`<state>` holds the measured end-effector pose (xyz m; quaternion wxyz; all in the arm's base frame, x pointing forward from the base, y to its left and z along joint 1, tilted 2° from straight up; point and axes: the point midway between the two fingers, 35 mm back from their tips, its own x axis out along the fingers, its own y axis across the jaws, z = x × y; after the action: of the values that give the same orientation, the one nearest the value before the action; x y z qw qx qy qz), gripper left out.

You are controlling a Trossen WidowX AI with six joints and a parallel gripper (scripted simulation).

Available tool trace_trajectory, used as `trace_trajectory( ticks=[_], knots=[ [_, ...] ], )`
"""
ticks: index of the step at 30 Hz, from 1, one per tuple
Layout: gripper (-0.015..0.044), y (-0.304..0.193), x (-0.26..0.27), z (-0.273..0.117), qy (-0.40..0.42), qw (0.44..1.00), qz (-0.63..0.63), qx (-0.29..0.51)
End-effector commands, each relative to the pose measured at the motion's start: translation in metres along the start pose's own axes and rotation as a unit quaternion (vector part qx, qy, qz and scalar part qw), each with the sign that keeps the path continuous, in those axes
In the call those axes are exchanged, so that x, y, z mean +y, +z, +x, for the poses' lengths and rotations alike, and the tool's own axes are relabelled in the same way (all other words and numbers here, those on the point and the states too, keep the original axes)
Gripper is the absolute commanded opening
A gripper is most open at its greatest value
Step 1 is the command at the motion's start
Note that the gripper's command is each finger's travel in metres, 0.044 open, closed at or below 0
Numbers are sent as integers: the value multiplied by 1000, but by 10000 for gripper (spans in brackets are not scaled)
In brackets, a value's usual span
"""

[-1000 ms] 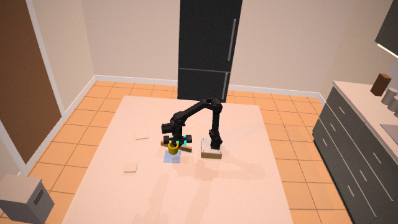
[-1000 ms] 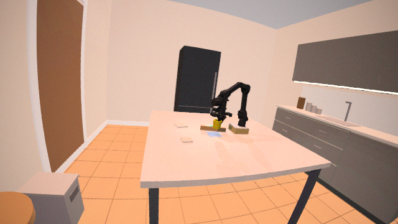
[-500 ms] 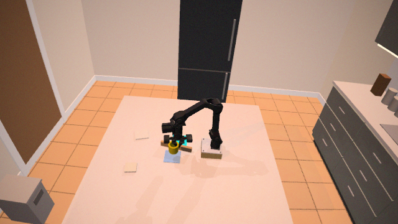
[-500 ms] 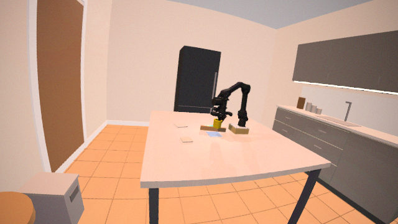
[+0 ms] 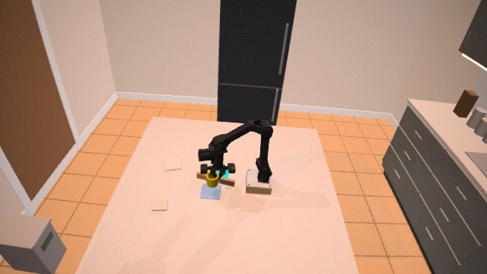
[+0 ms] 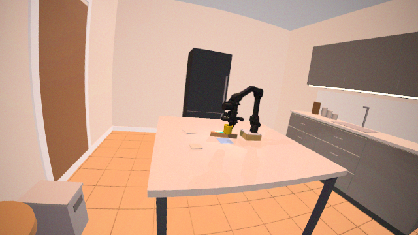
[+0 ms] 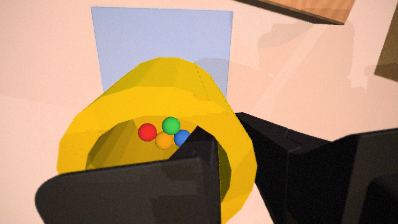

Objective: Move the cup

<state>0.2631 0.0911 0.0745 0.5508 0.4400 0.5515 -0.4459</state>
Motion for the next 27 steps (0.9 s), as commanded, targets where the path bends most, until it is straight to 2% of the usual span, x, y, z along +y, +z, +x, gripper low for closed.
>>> trace_trajectory(
  ticks=[1, 27],
  knots=[
    [0, 10, -4, 0, -1, 1000, -1, -2],
    [0, 61, -16, -3, 0, 1000, 1, -5]
  ],
)
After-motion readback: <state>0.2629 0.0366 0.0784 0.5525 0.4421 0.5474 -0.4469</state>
